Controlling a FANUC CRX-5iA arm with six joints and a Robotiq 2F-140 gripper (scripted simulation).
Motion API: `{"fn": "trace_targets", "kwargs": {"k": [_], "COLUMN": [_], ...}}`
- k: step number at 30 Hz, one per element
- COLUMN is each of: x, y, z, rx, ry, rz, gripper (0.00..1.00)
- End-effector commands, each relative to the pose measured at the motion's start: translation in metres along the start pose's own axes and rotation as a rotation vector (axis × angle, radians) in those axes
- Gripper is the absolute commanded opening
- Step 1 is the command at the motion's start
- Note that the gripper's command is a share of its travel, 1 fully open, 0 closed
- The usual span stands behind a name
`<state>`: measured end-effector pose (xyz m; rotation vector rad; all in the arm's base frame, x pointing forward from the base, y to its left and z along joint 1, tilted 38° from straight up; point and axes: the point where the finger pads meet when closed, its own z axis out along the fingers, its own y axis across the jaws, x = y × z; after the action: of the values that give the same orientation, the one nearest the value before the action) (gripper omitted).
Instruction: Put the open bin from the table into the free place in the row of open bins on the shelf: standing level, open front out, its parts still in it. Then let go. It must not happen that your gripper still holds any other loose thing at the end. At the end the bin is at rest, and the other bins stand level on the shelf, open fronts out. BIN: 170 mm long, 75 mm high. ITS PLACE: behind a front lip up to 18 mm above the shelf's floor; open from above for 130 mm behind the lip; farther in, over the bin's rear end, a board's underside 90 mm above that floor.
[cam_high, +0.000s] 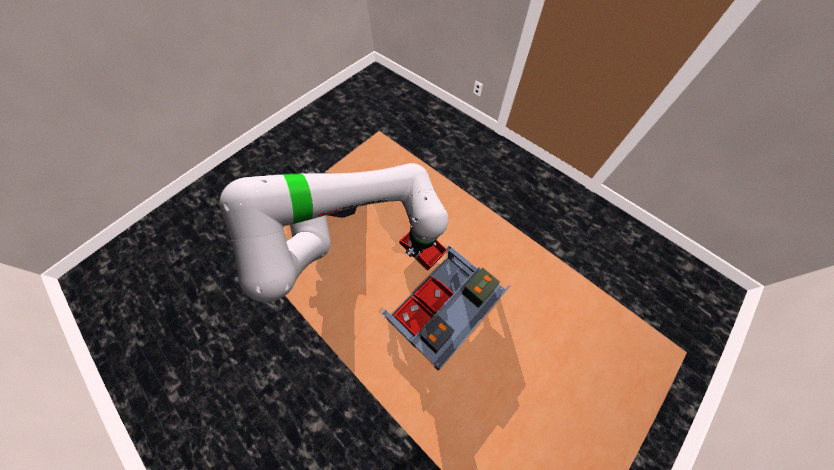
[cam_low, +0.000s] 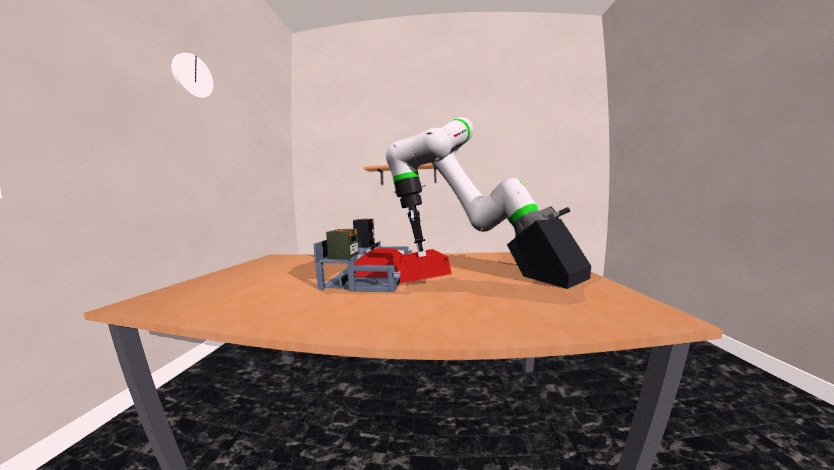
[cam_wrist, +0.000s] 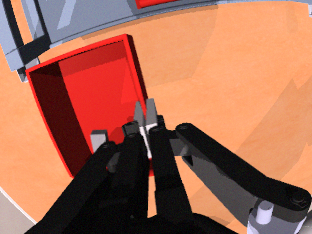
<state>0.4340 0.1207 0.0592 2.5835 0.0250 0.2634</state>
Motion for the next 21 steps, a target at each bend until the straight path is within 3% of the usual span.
{"fn": "trace_targets", "kwargs": {"k": [1, 21], "x": [0.0003, 0.0049], "y": [-0.0002, -0.0002], "z": [-0.0003, -0.0011], "rx": [0.000, 0.000], "ry": [0.000, 0.000], "rz": [0.000, 0.000], "gripper": [0.00, 0.00]}}
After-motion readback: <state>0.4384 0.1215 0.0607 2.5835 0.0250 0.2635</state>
